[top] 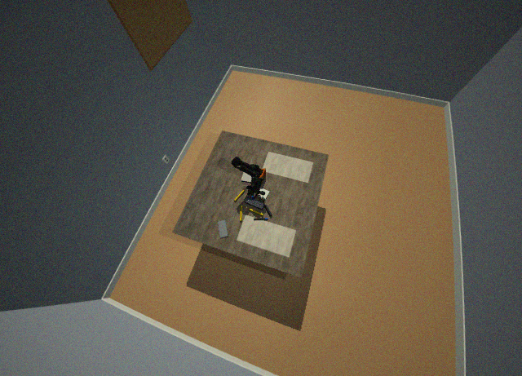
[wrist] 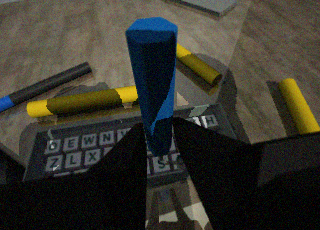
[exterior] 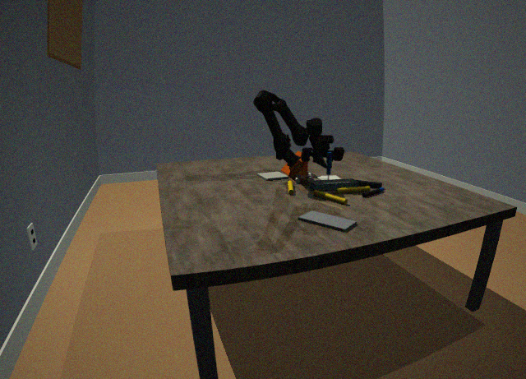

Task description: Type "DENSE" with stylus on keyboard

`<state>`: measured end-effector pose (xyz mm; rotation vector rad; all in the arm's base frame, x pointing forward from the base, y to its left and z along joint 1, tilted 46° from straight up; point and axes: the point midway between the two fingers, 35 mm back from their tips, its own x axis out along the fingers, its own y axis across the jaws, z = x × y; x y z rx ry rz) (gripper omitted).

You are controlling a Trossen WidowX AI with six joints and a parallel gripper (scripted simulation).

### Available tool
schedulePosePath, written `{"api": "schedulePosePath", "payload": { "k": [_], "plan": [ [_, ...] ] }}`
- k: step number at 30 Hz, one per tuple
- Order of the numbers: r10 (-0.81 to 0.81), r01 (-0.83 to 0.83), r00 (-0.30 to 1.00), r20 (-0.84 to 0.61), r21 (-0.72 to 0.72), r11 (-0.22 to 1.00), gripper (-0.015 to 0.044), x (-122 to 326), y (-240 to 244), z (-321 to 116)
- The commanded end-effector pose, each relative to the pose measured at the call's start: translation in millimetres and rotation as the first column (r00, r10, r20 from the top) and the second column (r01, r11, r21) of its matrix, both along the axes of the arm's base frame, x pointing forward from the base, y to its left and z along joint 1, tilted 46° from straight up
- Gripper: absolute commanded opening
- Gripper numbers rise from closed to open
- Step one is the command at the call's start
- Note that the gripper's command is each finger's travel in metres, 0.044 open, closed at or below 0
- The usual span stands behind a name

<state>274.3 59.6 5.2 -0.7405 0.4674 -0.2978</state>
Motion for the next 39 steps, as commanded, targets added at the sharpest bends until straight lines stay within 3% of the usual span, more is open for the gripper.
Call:
{"api": "schedulePosePath", "payload": {
  "k": [1,39],
  "plan": [
    [0.005,-0.005,1.000,-0.007,-0.002,1.000,0.0081,-0.2,-1.5,-2.7],
    [0.005,-0.005,1.000,-0.007,-0.003,1.000,0.0081,-0.4,-8.8,-9.9]
  ]
}}
